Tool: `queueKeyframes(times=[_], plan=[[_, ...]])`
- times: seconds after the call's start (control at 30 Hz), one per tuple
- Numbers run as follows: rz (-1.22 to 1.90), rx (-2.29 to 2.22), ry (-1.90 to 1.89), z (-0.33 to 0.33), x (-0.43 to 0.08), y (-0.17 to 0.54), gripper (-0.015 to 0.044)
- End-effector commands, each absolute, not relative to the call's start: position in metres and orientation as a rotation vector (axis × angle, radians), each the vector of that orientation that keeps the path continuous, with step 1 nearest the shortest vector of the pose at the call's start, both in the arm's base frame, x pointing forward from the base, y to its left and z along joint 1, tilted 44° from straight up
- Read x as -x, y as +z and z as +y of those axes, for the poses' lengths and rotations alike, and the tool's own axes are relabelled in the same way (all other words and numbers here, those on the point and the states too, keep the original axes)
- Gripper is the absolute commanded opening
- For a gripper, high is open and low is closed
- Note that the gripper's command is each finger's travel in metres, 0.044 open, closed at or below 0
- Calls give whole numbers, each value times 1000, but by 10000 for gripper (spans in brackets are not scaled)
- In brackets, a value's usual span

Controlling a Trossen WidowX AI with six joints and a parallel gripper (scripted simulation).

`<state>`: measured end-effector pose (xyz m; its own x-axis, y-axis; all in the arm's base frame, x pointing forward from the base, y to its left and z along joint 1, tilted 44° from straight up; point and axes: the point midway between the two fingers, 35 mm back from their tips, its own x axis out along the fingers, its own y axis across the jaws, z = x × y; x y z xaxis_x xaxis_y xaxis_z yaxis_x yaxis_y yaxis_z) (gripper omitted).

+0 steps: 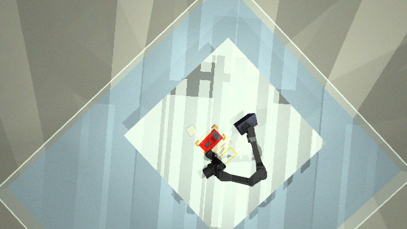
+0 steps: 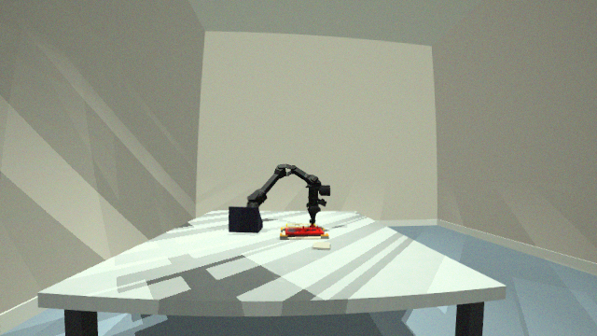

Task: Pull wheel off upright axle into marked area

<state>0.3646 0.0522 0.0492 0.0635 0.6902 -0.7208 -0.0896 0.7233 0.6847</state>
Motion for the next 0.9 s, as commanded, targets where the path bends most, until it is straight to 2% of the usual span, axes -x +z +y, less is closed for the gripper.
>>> queueKeyframes(times=[0.0, 0.87], plan=[[1388, -538, 632, 49, -366, 53, 0], [1390, -539, 631, 43, -365, 59, 0]])
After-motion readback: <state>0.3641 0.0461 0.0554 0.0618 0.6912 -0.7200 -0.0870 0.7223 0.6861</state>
